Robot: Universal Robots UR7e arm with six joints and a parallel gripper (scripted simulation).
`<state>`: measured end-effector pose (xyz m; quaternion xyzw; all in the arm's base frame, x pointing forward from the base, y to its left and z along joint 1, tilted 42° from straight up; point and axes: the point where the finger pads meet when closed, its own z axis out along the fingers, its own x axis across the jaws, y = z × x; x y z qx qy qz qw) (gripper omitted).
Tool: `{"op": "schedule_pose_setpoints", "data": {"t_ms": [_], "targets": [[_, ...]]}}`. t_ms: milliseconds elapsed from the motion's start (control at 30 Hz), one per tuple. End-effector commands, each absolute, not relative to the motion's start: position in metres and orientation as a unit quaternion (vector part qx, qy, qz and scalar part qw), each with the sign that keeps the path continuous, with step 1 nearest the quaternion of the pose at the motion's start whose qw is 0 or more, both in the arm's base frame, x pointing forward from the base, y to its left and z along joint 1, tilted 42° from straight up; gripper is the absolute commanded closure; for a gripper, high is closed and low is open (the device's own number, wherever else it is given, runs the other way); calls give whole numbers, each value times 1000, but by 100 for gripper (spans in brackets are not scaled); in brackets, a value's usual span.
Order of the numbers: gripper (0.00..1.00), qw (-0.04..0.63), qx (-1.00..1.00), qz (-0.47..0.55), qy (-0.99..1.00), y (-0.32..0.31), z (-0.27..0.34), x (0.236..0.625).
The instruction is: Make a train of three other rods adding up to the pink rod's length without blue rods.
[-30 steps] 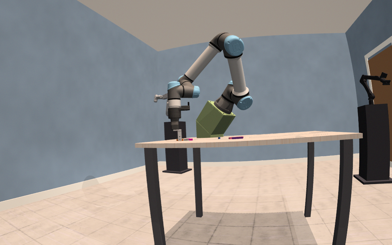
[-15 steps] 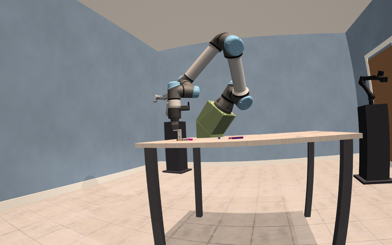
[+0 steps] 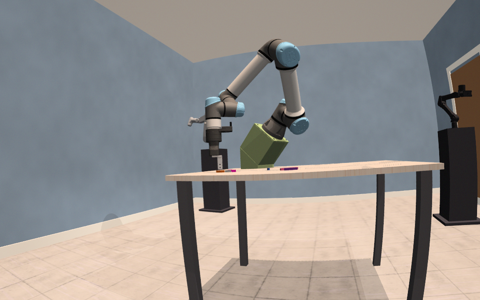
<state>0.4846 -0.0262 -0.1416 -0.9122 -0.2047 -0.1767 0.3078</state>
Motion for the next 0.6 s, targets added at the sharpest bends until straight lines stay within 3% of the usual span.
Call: {"op": "schedule_pose_setpoints", "data": {"t_ms": [0,567], "targets": [[46,307,-912,-178,-205,-39,-127,482],[46,307,-912,-178,-205,-75,-85,470]]}}
